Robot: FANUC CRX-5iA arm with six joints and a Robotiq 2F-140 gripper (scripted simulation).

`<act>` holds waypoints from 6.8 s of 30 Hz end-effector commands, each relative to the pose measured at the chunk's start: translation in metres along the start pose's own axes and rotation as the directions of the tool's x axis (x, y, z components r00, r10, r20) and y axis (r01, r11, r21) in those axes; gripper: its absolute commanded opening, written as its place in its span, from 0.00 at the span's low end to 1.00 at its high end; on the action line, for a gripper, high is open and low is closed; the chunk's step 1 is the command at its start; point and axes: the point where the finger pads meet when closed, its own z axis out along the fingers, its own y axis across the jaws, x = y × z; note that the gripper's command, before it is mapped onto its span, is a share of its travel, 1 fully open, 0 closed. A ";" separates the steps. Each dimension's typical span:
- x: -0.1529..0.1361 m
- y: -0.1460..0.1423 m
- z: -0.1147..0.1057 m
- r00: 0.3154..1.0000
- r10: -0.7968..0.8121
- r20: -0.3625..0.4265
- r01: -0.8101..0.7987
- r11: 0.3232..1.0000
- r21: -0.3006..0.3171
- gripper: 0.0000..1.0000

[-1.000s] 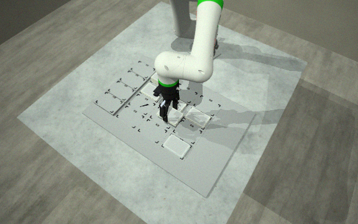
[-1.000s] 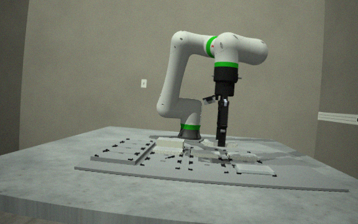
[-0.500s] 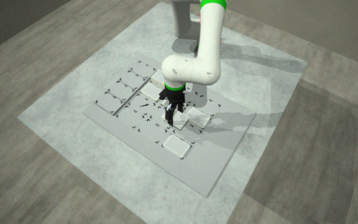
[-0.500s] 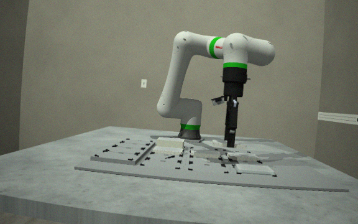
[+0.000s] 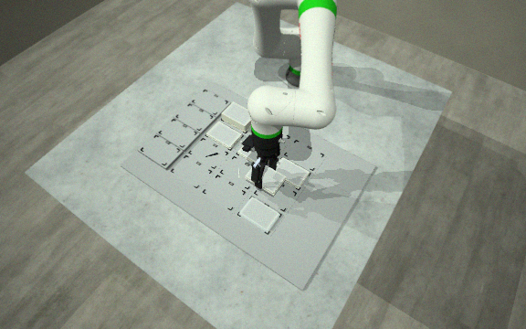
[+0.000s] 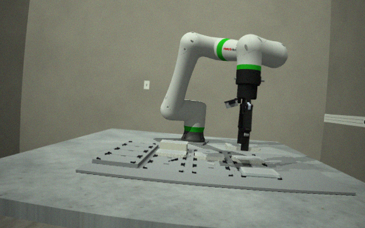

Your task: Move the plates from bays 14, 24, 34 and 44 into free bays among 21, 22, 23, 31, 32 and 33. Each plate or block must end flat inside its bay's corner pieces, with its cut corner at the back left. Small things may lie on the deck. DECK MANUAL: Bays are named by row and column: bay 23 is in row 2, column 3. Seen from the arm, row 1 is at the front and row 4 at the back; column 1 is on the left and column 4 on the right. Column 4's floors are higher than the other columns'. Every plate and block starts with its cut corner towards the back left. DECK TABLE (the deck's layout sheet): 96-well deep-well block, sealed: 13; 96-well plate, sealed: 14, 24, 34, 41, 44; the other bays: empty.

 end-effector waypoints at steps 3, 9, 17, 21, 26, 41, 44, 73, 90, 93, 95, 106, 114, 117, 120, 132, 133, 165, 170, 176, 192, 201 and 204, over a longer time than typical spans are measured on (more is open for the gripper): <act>-0.013 -0.001 -0.001 1.000 0.000 0.000 0.000 1.000 0.002 0.10; -0.029 -0.001 -0.001 1.000 0.000 0.000 0.000 1.000 0.002 0.10; -0.048 -0.001 -0.001 1.000 0.000 0.001 0.000 1.000 0.002 0.10; -0.049 -0.001 -0.001 1.000 0.000 0.001 0.000 1.000 0.002 0.10; -0.049 -0.001 -0.001 1.000 0.000 0.001 0.000 1.000 0.002 0.10; -0.048 -0.001 0.015 1.000 0.000 0.000 0.000 1.000 0.002 0.10; -0.047 -0.001 0.019 1.000 0.000 0.000 0.000 1.000 0.002 0.10; -0.047 -0.001 0.052 1.000 0.000 0.001 0.000 1.000 0.002 0.10; -0.047 -0.001 0.052 1.000 0.000 0.001 0.000 1.000 0.002 0.10; -0.047 -0.001 0.052 1.000 0.000 0.001 0.000 1.000 0.002 0.10; -0.047 -0.001 0.052 1.000 0.000 0.001 0.000 1.000 0.002 0.10; -0.047 -0.001 0.052 1.000 0.000 0.001 0.000 1.000 0.002 0.10; -0.047 -0.001 0.052 1.000 0.000 0.001 0.000 1.000 0.002 0.10; -0.047 -0.001 0.052 1.000 0.000 0.001 0.000 1.000 0.002 0.10; -0.047 -0.001 0.052 1.000 0.000 0.001 0.000 1.000 0.002 0.10; -0.047 -0.001 0.054 1.000 0.000 0.001 0.000 1.000 0.002 0.10; -0.047 -0.001 0.055 1.000 0.000 0.001 0.000 1.000 0.002 0.10; -0.047 -0.001 0.062 1.000 0.000 0.001 0.000 1.000 0.002 0.10; -0.047 -0.001 0.062 1.000 0.000 0.001 0.000 1.000 0.002 0.10; -0.047 -0.001 0.062 1.000 0.000 0.001 0.000 1.000 0.002 0.10; -0.047 -0.001 0.062 1.000 0.000 0.001 0.000 1.000 0.002 0.10; -0.047 -0.001 0.062 1.000 0.000 0.001 0.000 1.000 0.002 0.10; -0.047 -0.001 0.062 1.000 0.000 0.001 0.000 1.000 0.002 0.10</act>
